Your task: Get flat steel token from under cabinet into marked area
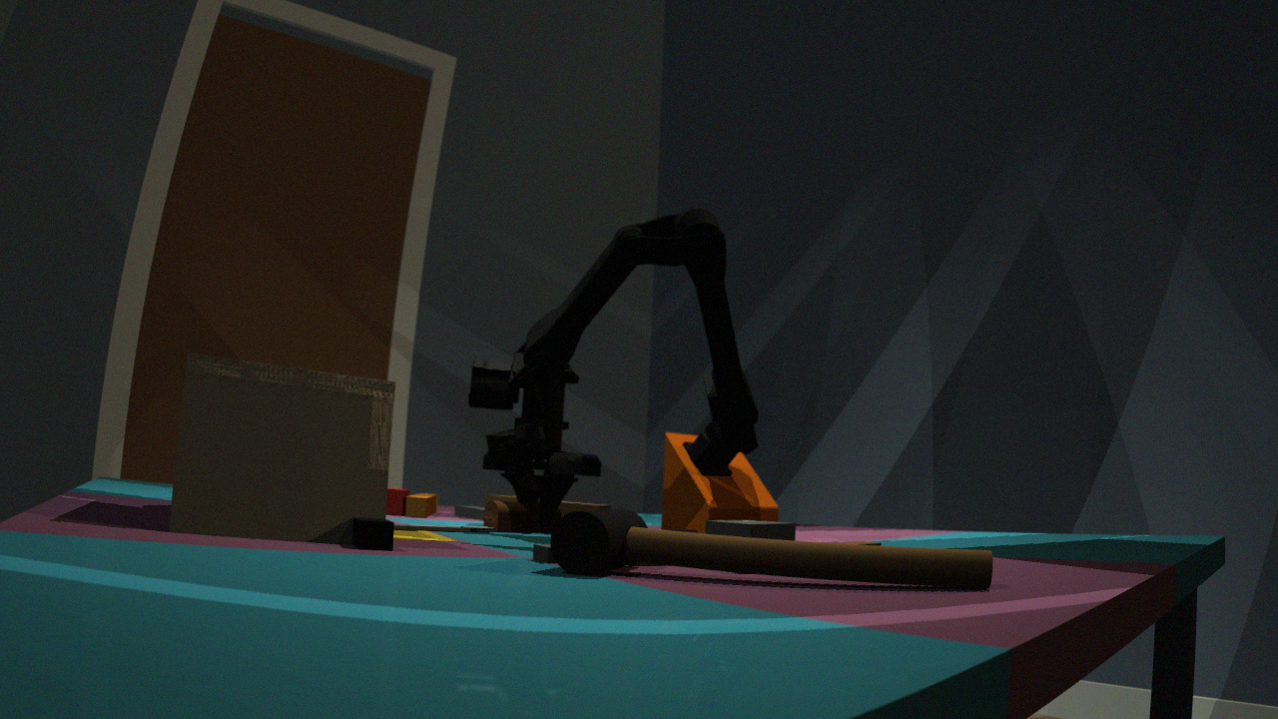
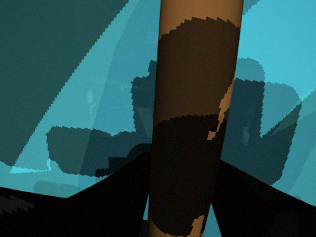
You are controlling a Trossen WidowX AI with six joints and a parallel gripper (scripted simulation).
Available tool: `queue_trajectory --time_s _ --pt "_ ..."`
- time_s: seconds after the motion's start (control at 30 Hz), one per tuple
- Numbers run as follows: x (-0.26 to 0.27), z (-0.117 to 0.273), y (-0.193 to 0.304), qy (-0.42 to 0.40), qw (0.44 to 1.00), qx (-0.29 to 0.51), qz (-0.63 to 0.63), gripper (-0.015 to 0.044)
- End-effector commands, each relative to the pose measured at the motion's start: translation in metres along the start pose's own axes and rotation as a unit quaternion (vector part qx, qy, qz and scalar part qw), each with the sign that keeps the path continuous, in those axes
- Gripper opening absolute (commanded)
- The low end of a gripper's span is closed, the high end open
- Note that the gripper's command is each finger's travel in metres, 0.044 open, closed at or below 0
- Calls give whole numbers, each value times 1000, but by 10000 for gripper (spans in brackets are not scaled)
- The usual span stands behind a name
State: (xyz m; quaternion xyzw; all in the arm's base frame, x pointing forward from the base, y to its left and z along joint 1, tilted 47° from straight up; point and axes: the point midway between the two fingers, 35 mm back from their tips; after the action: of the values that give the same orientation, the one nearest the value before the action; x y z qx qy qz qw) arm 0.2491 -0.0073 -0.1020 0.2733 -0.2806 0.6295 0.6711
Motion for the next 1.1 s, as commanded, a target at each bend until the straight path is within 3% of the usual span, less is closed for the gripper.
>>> queue_trajectory --time_s 0.0,1.07 --pt "-2 -1 8 0 1000 2 0 0" --pt "-5 2 15 0 996 1 -86 0"
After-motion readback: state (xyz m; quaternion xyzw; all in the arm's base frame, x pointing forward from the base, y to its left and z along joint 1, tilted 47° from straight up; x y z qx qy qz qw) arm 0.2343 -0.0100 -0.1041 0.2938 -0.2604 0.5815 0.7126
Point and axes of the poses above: the point midway between the two fingers, 35 mm back from their tips, its own z axis back along the fingers, its own x axis across the jaws, y = z × x, and after that the axes turned 12 degrees about -z, right-handed
